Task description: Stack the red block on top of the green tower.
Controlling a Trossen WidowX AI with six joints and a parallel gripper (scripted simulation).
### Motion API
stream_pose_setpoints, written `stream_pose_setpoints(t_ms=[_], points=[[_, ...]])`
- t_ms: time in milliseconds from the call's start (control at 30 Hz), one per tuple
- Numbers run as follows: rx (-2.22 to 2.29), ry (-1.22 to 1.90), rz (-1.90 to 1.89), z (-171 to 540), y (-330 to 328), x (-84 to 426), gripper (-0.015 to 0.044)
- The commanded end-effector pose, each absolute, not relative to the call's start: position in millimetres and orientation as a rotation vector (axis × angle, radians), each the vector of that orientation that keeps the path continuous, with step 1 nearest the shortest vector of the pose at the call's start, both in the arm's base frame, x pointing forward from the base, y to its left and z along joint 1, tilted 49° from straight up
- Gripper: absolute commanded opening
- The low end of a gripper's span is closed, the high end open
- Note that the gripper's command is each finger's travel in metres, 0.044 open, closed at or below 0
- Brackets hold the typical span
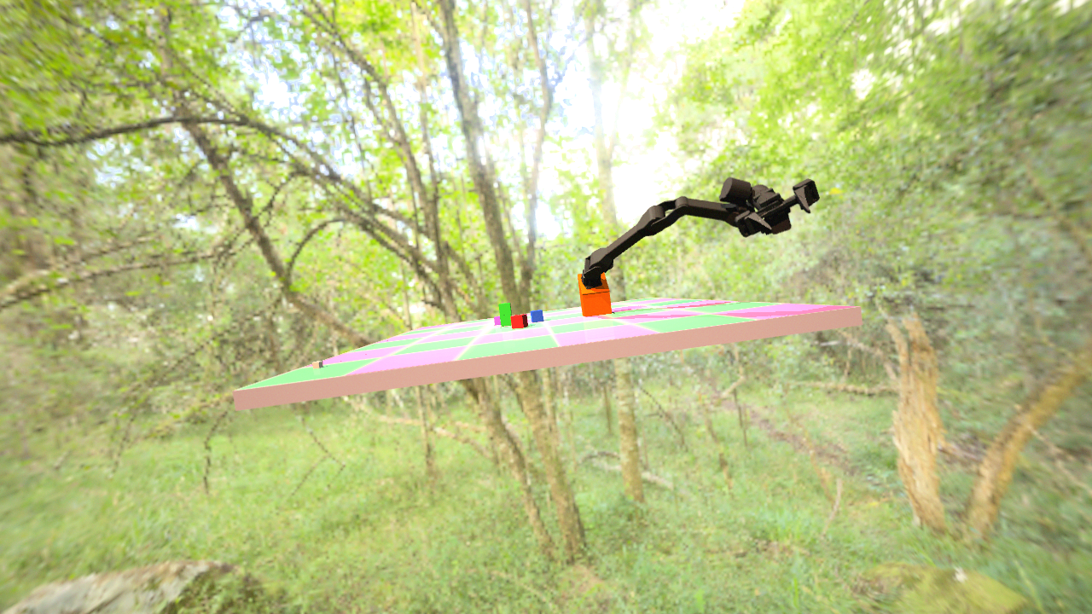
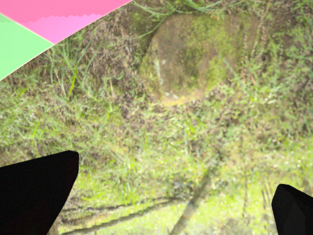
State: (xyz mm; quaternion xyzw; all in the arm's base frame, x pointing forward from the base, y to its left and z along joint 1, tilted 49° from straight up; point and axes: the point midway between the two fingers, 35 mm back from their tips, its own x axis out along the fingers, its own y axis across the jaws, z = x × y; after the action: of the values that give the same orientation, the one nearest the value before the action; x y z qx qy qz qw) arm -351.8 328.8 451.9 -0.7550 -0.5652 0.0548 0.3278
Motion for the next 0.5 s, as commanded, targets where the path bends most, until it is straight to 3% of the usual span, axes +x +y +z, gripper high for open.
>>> stream_pose_setpoints(t_ms=[0, 467], points=[[-1.979, -1.48, 0.142, 452.3, 328.8, -351.4, 0.0426], [-2.293, -1.437, -0.283, 492.1, 381.1, -277.0, 0.044]])
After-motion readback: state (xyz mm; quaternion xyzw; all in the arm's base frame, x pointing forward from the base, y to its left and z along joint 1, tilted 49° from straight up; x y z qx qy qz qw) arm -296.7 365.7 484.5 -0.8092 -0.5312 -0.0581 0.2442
